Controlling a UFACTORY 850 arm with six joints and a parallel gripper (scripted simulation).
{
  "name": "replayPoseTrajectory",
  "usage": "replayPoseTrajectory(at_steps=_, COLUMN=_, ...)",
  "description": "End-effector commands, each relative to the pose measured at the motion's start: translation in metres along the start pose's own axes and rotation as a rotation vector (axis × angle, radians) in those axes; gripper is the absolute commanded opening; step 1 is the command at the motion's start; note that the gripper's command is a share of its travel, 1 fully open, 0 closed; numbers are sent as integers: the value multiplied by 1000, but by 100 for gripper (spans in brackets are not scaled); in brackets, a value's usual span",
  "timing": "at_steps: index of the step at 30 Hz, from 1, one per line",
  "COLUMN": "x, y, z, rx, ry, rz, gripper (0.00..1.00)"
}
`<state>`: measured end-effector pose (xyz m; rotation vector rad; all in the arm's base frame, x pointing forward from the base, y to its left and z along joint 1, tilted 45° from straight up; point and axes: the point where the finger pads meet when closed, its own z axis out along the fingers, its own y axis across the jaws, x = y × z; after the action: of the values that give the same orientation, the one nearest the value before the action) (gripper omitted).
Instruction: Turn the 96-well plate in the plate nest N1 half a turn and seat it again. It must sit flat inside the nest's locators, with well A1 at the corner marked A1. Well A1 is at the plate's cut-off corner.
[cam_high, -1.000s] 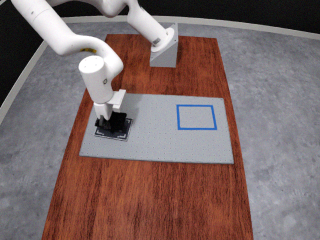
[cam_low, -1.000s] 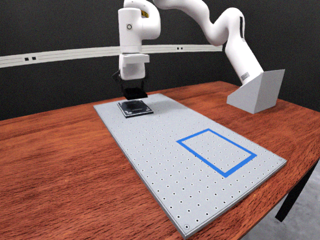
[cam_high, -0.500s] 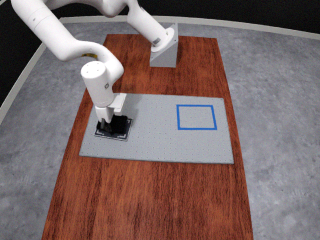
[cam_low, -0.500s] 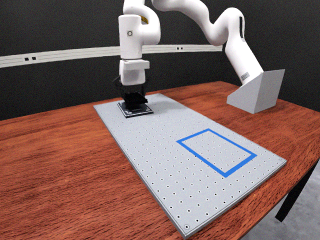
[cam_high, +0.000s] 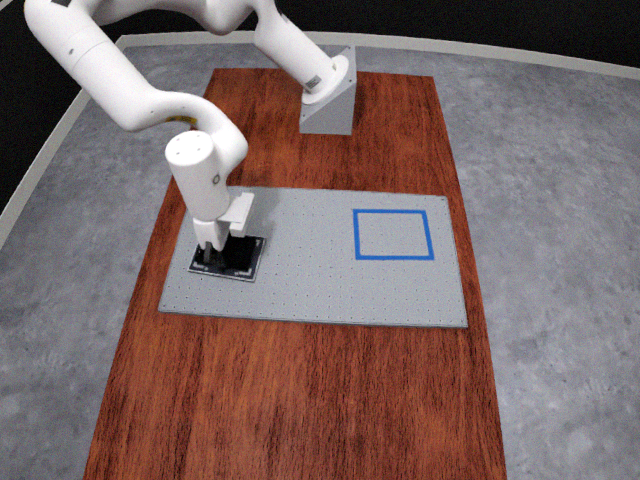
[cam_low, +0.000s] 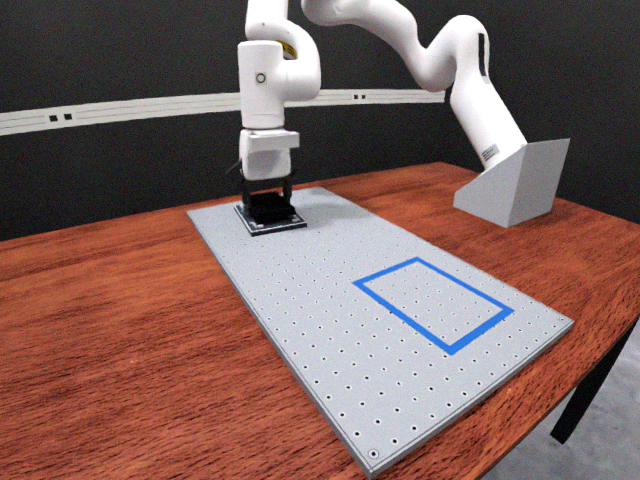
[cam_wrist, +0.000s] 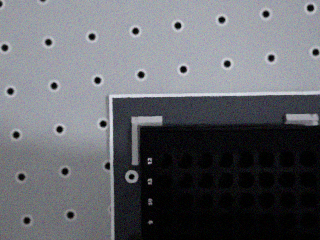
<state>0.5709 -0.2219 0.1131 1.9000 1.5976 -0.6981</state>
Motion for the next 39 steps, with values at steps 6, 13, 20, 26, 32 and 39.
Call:
replayPoseTrajectory(at_steps=6, x=0, y=1, z=0, rx=-2, ry=0, rz=1, gripper=0)
replayPoseTrajectory(at_steps=13, x=0, y=1, z=0, rx=-2, ry=0, rz=1, gripper=0)
replayPoseTrajectory(at_steps=20, x=0, y=1, z=1, rx=-2, ry=0, rz=1, gripper=0)
replayPoseTrajectory(at_steps=26, x=0, y=1, z=2, rx=-2, ry=0, rz=1, gripper=0)
replayPoseTrajectory(at_steps=32, x=0, y=1, z=3, rx=-2, ry=0, rz=1, gripper=0)
replayPoseTrajectory(at_steps=39, x=0, y=1, z=4, rx=-2, ry=0, rz=1, gripper=0)
